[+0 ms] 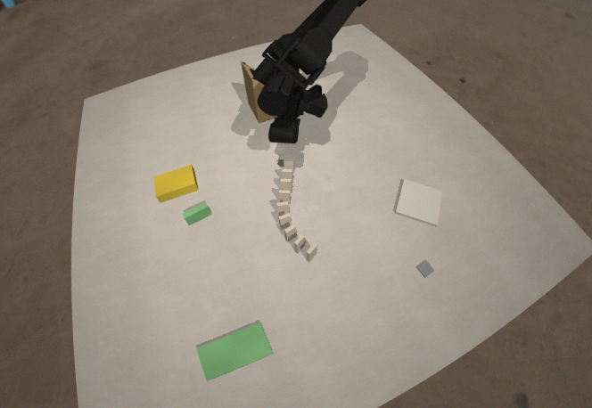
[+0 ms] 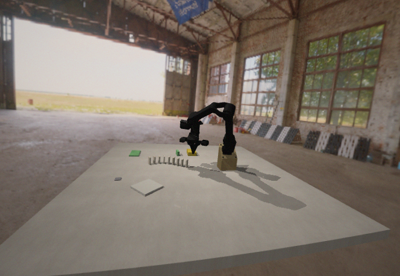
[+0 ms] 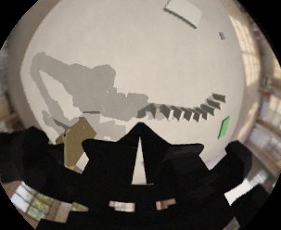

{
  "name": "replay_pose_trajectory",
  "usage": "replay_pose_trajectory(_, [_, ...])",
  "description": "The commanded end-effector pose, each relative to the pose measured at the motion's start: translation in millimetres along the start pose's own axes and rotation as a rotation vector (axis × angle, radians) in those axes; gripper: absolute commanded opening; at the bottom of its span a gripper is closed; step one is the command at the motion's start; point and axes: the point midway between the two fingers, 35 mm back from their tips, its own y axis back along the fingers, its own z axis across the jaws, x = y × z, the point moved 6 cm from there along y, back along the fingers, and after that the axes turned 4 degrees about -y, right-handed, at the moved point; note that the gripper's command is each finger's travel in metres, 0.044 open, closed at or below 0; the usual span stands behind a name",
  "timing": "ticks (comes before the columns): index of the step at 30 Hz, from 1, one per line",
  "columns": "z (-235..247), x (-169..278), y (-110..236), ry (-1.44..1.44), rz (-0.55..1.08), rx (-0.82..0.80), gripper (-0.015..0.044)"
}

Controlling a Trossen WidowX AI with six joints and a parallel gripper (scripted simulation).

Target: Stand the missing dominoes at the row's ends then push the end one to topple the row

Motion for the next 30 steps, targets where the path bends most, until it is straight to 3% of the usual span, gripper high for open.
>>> replay_pose_trajectory(1, [0, -1, 0, 0.007, -0.005, 0.001, 0.0000])
replay_pose_trajectory(3, [-1, -1, -11, 0.008, -0.002, 0.002, 0.0000])
replay_pose_trajectory(8, [1, -1, -78, 0.007, -0.007, 0.000, 0.0000])
replay_pose_trajectory(30, [-21, -4, -80, 0.008, -0.008, 0.000, 0.0000])
